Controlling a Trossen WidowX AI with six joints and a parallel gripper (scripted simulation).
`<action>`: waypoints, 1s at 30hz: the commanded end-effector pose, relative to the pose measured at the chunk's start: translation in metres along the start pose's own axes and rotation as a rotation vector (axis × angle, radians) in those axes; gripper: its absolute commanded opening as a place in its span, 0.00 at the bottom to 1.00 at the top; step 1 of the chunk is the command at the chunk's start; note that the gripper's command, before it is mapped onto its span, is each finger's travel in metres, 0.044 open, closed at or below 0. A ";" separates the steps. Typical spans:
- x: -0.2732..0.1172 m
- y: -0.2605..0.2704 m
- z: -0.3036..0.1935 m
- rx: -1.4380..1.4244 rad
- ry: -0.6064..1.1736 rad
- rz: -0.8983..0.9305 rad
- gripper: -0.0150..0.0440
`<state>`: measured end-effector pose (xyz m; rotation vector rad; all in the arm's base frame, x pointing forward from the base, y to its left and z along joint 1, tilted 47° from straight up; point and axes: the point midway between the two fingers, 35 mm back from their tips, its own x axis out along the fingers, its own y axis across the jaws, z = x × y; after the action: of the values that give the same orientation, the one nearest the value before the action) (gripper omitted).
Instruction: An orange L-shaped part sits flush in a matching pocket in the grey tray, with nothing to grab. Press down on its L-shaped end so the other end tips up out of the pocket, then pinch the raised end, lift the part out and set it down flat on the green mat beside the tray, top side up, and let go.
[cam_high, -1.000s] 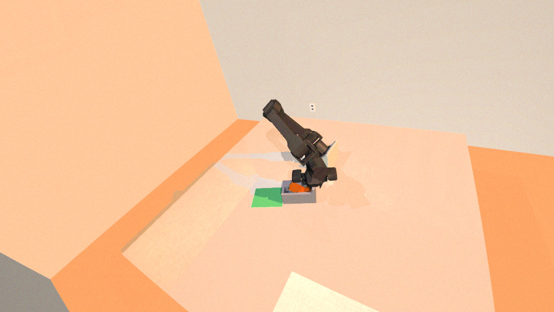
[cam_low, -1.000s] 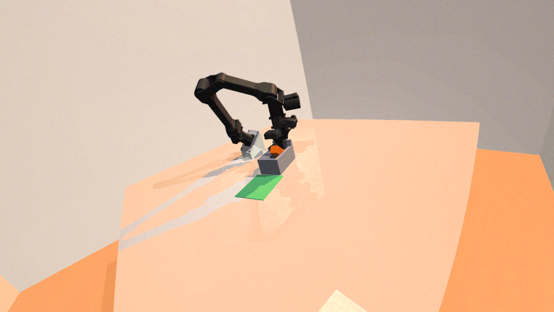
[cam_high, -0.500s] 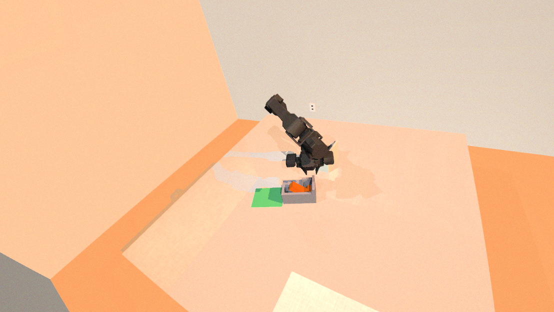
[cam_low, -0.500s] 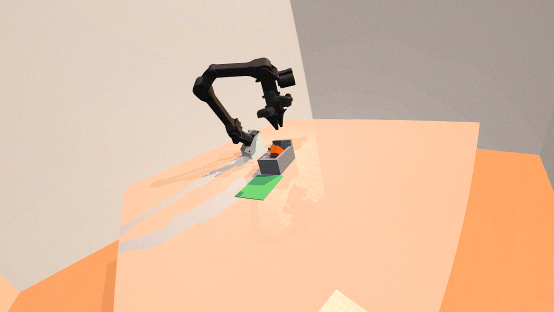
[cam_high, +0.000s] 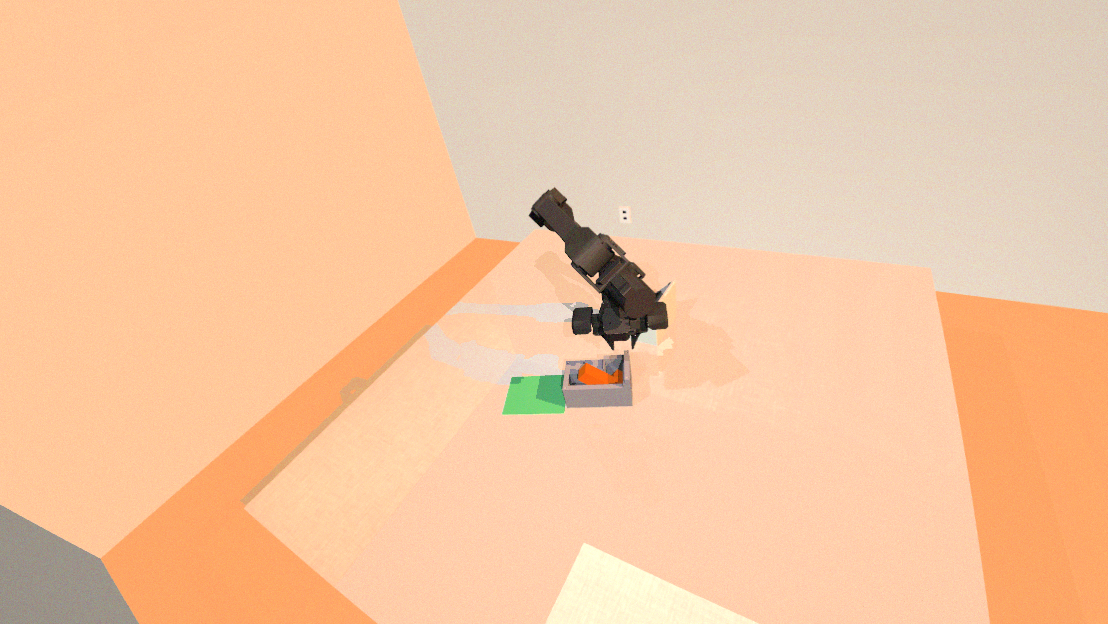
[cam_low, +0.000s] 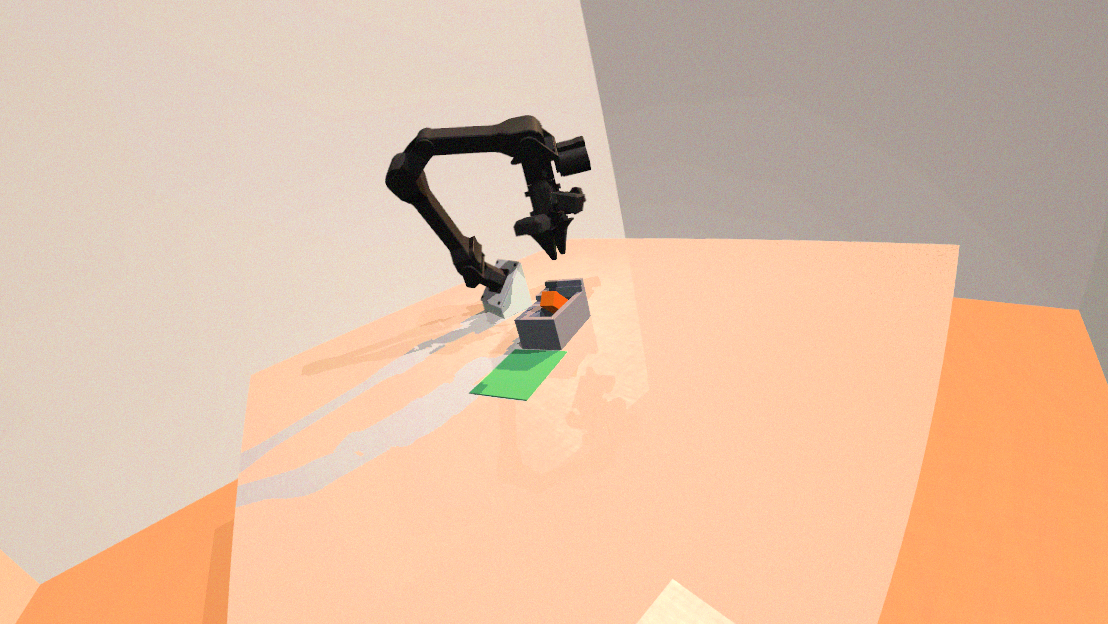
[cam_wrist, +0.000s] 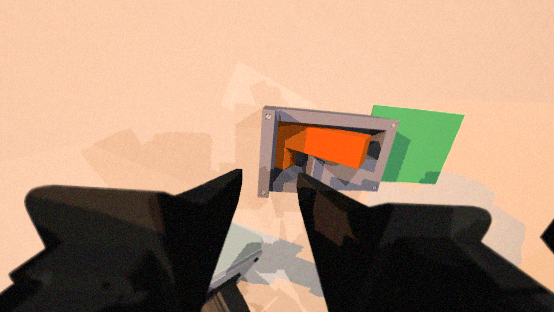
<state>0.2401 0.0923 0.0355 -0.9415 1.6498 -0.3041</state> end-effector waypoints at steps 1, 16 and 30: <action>0.000 0.000 0.000 -0.002 -0.002 -0.001 0.56; -0.002 -0.031 0.007 0.665 0.001 0.001 0.73; -0.003 -0.077 0.010 1.572 0.005 -0.010 0.73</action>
<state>0.2692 0.0581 0.0681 -0.0089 1.1265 -1.1529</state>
